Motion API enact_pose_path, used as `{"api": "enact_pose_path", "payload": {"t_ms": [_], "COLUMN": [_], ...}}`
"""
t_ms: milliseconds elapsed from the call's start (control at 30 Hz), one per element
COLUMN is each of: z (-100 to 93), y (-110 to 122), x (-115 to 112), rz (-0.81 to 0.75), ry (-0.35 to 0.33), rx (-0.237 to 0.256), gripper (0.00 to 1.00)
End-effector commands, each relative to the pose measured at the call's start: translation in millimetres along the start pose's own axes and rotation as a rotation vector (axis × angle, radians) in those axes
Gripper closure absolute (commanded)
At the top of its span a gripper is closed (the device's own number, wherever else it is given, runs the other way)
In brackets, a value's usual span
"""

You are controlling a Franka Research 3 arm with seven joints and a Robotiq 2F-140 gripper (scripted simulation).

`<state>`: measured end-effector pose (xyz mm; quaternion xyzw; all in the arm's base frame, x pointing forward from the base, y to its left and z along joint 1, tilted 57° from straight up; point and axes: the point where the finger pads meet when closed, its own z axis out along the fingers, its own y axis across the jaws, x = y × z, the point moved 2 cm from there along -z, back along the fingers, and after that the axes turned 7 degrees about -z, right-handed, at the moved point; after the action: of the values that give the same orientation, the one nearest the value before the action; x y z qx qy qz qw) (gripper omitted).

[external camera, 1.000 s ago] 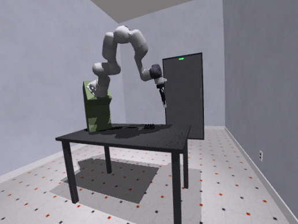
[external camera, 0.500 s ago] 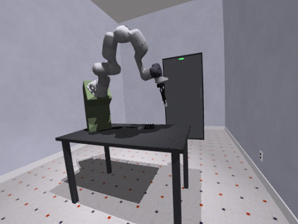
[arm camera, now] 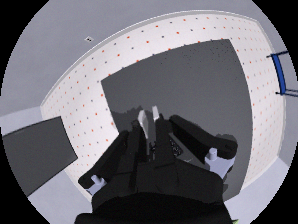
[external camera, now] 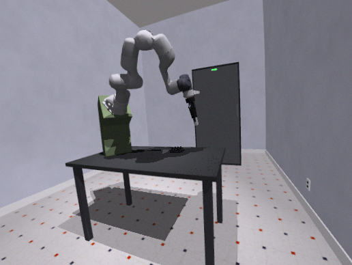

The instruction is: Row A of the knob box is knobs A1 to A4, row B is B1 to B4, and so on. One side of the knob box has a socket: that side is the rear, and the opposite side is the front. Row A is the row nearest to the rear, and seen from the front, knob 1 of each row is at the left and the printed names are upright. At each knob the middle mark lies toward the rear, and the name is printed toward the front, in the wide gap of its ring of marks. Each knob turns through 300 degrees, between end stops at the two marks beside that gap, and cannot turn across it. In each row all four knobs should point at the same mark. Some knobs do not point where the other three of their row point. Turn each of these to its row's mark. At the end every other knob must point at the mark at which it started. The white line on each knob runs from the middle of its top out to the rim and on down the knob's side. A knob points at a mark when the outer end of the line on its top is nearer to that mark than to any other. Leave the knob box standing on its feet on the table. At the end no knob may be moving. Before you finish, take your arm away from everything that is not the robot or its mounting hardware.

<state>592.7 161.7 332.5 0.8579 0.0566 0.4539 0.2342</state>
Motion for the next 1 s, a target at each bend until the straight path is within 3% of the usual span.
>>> {"api": "enact_pose_path", "payload": {"t_ms": [0, 967], "z": [-1.7, -4.9], "y": [-2.3, -16.3], "x": [2.0, 3.9], "rz": [0.155, 0.548], "ry": [0.020, 0.038], "rx": [-0.005, -0.006], "gripper": [0.88, 0.88]}}
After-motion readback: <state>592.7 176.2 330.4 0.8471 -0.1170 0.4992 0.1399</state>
